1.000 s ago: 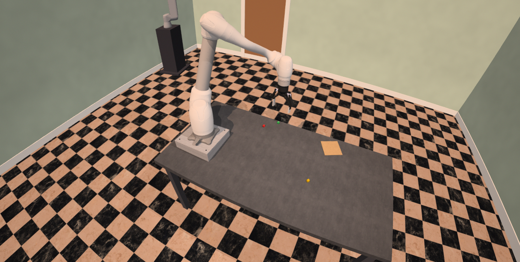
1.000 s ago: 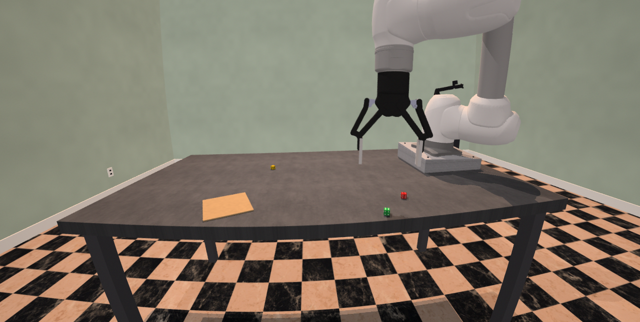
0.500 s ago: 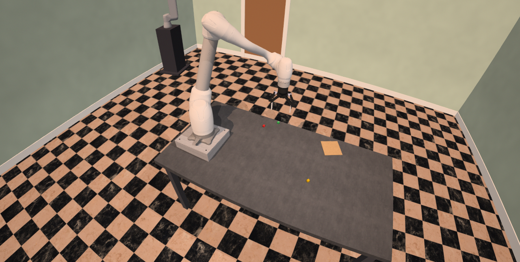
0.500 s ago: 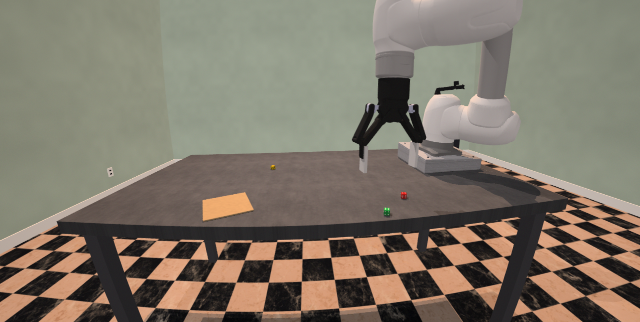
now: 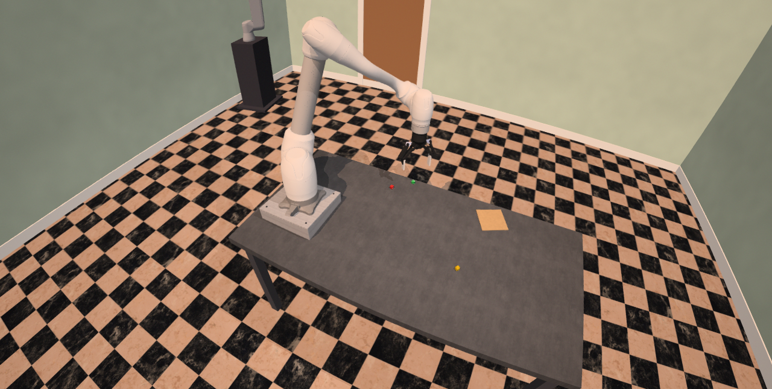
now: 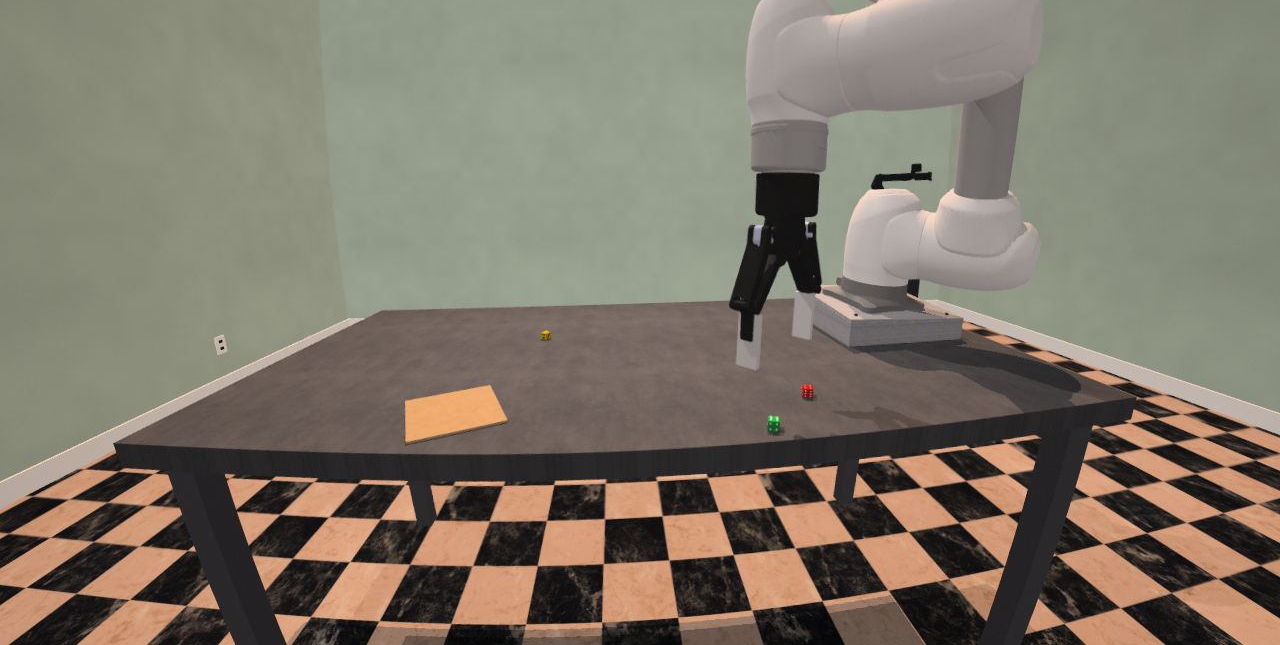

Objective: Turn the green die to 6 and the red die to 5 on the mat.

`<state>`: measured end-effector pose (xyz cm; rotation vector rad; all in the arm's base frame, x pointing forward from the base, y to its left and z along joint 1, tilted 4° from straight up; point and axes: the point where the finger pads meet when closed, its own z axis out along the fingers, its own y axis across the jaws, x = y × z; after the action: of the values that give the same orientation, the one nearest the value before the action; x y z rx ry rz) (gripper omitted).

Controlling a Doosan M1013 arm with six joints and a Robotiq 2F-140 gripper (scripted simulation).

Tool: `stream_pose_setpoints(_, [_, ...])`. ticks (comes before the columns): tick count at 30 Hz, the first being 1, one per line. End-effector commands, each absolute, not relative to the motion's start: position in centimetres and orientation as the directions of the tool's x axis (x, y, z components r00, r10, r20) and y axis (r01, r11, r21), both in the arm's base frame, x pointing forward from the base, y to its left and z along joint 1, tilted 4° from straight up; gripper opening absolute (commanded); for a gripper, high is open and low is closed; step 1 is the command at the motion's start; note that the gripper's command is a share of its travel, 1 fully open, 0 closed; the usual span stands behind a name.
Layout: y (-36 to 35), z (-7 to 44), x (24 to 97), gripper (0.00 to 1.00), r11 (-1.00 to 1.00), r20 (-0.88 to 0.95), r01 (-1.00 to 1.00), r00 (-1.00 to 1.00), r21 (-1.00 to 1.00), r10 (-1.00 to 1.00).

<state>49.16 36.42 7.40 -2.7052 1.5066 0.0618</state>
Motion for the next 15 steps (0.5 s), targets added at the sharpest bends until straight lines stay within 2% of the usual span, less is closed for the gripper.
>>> stream_pose_setpoints(1, [36.44, 6.66, 48.94, 1.0, -0.641, -0.07, -0.767, 0.641, -0.029, -0.764])
stream_pose_setpoints(5, [36.4, 6.04, 48.81, 1.0, -0.763, -0.066, -0.645, 0.764, -0.04, -0.642])
stream_pose_setpoints(11, [36.38, 5.73, 48.74, 1.0, -0.817, -0.064, -0.575, 0.818, -0.045, -0.572])
stream_pose_setpoints(12, [36.38, 5.73, 48.74, 0.27, -0.817, -0.064, -0.575, 0.818, -0.045, -0.572])
stream_pose_setpoints(15, [36.38, 5.73, 48.74, 0.27, -0.817, -0.064, -0.575, 0.818, -0.045, -0.572])
